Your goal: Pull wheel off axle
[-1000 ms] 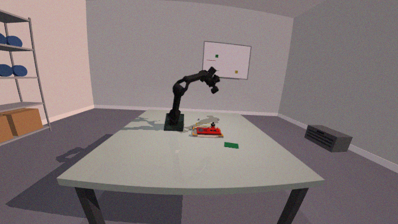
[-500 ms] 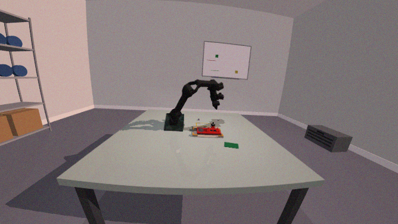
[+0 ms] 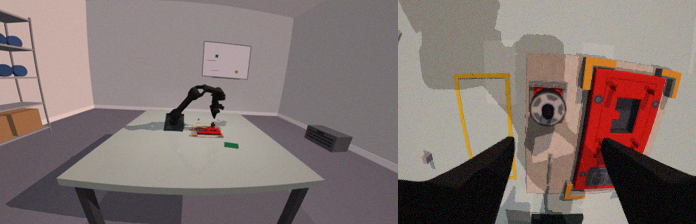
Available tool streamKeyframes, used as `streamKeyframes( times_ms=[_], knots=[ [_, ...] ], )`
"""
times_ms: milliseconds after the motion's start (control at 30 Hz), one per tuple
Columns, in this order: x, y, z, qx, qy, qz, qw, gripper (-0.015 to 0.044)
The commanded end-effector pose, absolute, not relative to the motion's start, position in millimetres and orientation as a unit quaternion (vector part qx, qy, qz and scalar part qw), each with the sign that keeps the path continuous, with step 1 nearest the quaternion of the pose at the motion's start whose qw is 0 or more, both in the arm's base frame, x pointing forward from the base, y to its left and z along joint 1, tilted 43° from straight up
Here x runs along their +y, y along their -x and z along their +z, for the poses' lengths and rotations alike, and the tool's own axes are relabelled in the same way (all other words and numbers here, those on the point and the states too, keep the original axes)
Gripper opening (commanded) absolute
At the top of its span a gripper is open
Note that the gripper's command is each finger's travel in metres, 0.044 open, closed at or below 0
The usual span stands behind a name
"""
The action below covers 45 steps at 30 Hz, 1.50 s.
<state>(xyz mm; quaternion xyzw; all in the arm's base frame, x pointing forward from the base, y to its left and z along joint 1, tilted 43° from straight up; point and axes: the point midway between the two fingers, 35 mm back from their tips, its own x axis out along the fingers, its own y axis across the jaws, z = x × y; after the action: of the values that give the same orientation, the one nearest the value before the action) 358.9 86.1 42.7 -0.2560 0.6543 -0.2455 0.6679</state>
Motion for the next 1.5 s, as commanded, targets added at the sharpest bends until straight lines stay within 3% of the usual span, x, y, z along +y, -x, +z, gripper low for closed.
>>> streamKeyframes(
  times_ms=[0, 767, 900, 1167, 1333, 1467],
  knots=[
    [91.2, -360.7, 39.5, 0.652, 0.260, -0.247, 0.668, 0.0300],
    [41.9, -363.5, -16.6, 0.652, 0.260, -0.248, 0.668, 0.0300],
    [44.0, -363.4, -13.6, 0.654, 0.257, -0.249, 0.667, 0.0195],
    [44.0, -363.4, -13.6, 0.654, 0.257, -0.249, 0.667, 0.0142],
    [44.6, -363.4, -13.0, 0.654, 0.257, -0.249, 0.667, 0.0010],
    [45.5, -363.5, -12.1, 0.654, 0.257, -0.249, 0.667, 0.0000]
  ],
)
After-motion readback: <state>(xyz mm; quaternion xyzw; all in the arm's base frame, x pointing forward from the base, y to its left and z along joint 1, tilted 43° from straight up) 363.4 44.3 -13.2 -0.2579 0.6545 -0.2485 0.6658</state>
